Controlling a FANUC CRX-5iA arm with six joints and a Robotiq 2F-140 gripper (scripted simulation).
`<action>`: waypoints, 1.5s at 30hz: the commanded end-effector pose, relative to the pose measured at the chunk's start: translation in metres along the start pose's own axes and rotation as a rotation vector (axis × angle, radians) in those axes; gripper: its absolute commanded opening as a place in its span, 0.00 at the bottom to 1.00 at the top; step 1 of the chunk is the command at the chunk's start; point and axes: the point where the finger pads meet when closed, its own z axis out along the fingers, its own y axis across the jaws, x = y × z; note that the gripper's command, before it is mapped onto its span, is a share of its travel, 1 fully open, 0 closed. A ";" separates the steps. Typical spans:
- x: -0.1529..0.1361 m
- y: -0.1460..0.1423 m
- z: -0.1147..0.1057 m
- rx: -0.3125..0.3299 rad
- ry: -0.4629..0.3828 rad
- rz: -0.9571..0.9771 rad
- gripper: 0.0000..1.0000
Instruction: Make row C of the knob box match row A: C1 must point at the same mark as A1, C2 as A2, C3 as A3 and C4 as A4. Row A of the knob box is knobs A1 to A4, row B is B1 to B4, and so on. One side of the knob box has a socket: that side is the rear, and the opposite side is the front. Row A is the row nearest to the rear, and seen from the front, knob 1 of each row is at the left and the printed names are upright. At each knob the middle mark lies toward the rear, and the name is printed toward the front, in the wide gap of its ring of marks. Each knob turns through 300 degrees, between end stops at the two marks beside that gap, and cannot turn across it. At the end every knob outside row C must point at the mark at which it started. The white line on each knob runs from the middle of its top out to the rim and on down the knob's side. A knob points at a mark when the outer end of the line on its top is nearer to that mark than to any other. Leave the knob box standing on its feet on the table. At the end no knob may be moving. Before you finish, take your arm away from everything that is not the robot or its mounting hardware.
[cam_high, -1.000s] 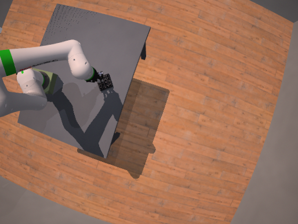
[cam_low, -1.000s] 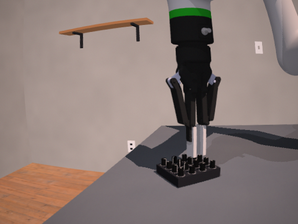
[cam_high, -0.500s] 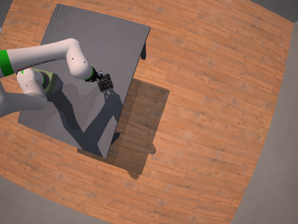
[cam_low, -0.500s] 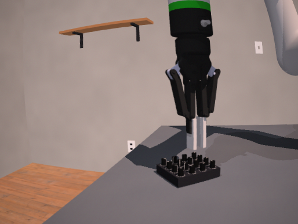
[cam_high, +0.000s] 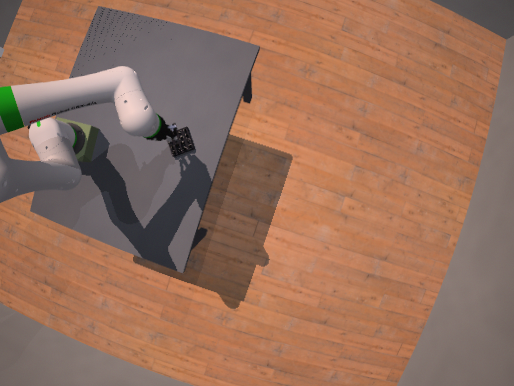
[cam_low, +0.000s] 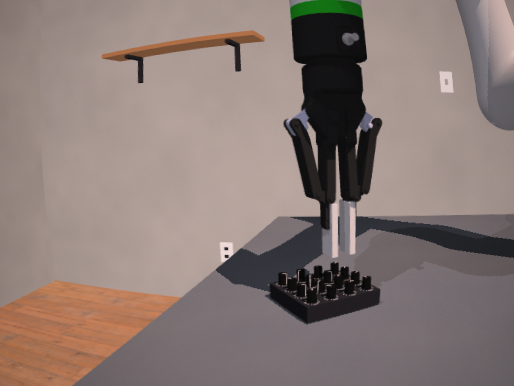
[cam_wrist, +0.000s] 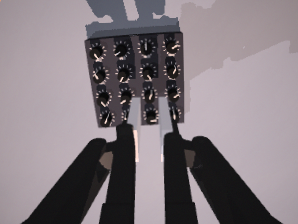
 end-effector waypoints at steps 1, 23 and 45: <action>0.000 0.000 -0.002 0.001 0.003 0.156 0.12; 0.001 0.000 -0.009 0.002 0.002 0.830 0.12; 0.001 0.000 -0.017 0.002 0.001 1.511 0.12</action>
